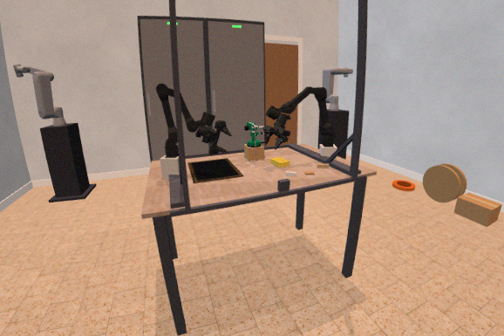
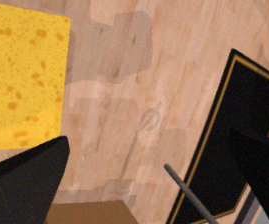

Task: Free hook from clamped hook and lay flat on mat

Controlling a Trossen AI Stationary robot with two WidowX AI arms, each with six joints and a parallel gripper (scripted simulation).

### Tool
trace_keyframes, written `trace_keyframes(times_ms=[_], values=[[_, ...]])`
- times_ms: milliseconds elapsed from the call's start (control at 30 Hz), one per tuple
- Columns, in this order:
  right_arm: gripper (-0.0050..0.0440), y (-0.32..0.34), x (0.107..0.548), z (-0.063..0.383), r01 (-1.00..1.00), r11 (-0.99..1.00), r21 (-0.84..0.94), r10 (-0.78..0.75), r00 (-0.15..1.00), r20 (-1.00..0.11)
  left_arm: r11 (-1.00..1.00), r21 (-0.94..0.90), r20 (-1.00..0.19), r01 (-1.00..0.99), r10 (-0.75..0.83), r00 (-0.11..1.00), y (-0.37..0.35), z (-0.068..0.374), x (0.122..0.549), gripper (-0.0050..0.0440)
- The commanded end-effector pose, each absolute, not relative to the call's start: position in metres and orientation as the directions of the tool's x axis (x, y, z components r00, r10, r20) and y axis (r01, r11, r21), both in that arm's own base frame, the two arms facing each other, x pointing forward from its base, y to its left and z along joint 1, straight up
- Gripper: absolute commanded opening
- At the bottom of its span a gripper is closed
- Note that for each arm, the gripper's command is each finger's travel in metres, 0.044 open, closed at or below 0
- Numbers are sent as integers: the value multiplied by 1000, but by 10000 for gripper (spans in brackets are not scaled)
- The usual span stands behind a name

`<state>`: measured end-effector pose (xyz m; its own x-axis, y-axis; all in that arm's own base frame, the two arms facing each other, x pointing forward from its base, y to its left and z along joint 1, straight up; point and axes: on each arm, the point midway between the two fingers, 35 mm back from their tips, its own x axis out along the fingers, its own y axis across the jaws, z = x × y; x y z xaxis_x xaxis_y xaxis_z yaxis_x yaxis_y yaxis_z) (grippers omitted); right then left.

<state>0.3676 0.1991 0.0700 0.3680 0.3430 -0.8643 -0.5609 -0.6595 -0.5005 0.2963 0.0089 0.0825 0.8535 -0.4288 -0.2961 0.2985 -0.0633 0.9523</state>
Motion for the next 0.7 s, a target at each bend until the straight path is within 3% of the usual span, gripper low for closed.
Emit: trace_keyframes(times_ms=[0,533,667], values=[[440,201,371,82,-546,-652,-525,355,393,-849,-69,956,-286,284,-427,858,10,87,299,440],[440,201,371,82,-546,-652,-525,355,393,-849,-69,956,-286,284,-427,858,10,87,299,440],[440,197,375,90,-618,-543,-568,371,431,-823,18,950,-281,313,-397,874,11,99,307,440]])
